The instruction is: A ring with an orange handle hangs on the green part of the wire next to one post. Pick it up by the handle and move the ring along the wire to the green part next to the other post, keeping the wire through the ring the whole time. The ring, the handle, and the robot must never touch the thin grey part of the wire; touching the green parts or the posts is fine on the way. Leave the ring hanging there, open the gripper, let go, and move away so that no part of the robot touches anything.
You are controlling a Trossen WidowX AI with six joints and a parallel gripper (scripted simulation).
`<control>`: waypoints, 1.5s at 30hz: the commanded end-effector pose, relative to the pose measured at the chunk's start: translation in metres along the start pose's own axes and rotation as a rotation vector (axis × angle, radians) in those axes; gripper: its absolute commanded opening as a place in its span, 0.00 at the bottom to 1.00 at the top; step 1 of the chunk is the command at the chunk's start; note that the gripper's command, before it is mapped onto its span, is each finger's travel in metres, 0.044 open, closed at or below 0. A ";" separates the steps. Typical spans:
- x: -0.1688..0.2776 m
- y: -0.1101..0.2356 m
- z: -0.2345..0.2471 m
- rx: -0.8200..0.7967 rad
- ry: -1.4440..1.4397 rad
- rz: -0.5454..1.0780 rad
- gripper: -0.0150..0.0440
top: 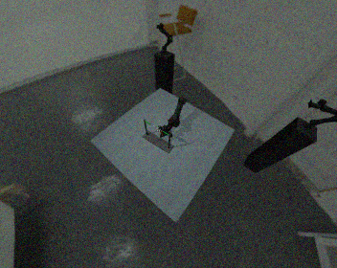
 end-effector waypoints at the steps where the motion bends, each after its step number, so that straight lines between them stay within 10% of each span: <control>1: -0.003 0.000 0.005 0.009 -0.012 -0.006 0.00; 45: 0.000 0.001 0.021 -0.116 0.161 -0.005 0.00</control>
Point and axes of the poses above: the point midway between the two fingers, 35 mm back from their tips, its own y axis back along the fingers, its own z axis across the jaws, x = y × z, the point moved 6 cm from there along y, back along the fingers, and after that the axes turned 3 degrees about -y, right-handed, at the moved point
